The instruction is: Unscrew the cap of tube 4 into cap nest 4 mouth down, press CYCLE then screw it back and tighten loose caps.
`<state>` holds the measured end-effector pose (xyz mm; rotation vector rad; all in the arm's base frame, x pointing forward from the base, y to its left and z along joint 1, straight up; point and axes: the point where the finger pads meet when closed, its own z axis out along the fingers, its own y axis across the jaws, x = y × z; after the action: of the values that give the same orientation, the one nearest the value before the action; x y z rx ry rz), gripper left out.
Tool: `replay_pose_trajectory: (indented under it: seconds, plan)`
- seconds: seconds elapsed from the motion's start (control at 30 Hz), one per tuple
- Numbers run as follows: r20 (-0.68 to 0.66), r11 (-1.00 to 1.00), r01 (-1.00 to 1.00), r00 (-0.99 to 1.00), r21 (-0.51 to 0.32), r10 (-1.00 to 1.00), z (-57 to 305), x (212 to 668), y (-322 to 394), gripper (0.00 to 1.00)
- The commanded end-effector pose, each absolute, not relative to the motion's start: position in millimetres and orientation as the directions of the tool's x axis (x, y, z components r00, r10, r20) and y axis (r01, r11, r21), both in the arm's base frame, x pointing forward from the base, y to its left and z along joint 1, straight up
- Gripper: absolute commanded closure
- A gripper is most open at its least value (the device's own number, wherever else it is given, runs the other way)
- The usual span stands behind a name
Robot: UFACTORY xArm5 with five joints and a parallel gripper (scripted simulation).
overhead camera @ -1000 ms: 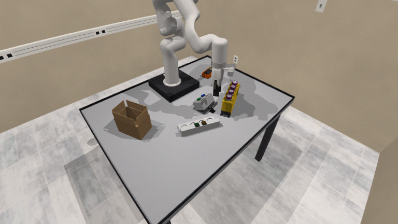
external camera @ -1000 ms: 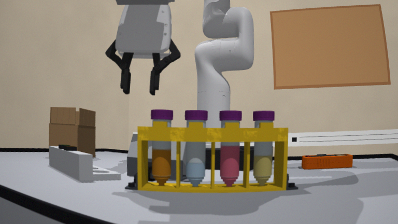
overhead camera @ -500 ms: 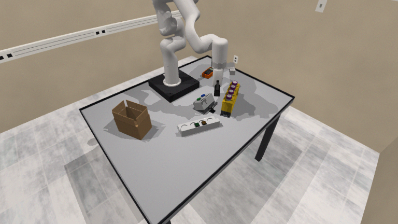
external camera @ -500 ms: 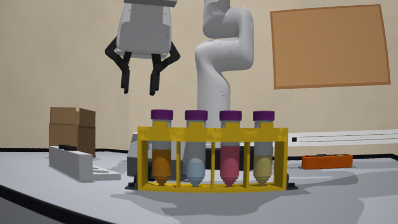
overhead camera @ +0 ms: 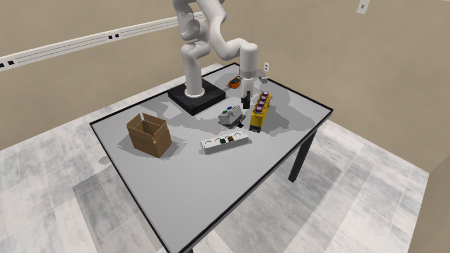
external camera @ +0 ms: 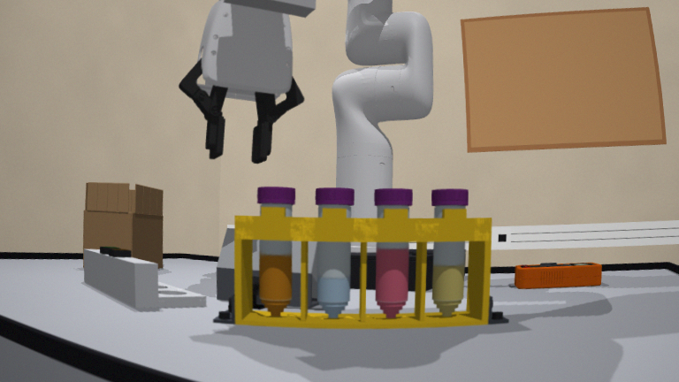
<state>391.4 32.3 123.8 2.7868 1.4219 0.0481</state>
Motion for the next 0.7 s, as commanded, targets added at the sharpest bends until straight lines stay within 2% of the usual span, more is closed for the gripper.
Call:
replay_pose_trajectory:
  seconds: [0.0, 0.67]
  plan:
    - [0.032, -0.52, 0.854, 0.52, 0.018, 0.854, 125.0, 392.6, 32.4, 0.54]
    - [0.023, -0.277, 0.961, 0.277, 0.018, 0.961, 125.0, 392.6, 32.4, 0.54]
